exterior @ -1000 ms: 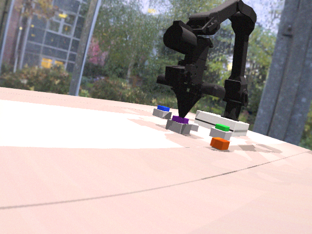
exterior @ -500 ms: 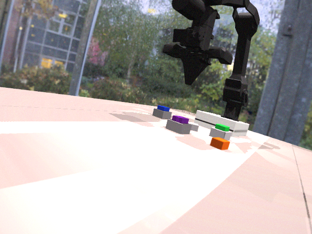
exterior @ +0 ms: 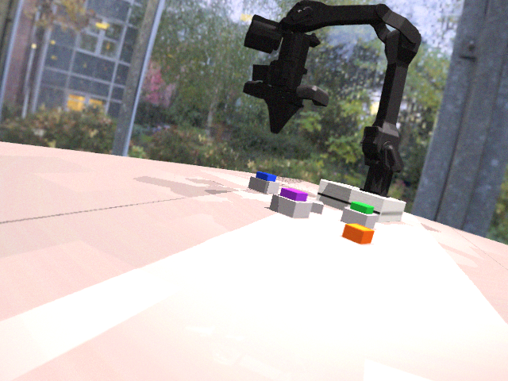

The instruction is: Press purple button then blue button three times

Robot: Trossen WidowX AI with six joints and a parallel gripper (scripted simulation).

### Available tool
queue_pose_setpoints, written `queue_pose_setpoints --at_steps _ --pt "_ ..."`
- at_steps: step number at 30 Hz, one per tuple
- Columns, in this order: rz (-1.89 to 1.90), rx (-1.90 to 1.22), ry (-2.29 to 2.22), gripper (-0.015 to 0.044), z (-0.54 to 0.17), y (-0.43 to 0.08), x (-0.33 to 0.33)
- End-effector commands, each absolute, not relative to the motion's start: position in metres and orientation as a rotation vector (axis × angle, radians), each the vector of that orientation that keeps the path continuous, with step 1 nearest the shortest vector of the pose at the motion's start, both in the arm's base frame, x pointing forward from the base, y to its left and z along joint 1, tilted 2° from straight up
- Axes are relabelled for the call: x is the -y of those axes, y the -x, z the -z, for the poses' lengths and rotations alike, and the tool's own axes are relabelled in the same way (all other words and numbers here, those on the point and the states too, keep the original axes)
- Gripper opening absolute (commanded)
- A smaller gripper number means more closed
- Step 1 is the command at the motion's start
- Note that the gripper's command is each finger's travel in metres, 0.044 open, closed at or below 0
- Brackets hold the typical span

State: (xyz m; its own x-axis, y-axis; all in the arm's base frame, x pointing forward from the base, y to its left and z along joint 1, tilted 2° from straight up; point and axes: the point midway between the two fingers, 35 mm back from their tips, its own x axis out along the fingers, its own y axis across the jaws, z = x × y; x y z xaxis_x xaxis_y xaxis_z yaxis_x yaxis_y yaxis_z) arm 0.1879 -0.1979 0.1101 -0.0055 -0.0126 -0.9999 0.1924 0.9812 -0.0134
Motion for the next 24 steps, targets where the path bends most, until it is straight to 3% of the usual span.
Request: queue_pose_setpoints --at_steps 1,6,11,24 --pt "0.159 -1.581 -0.135 0.002 -0.109 -0.147 0.215" --pt "0.159 -1.581 -0.135 0.002 -0.107 -0.146 0.216" --pt "0.159 -1.582 -0.135 0.002 -0.05 -0.144 0.217" --pt "0.159 -1.582 -0.135 0.002 -0.035 -0.144 0.217"
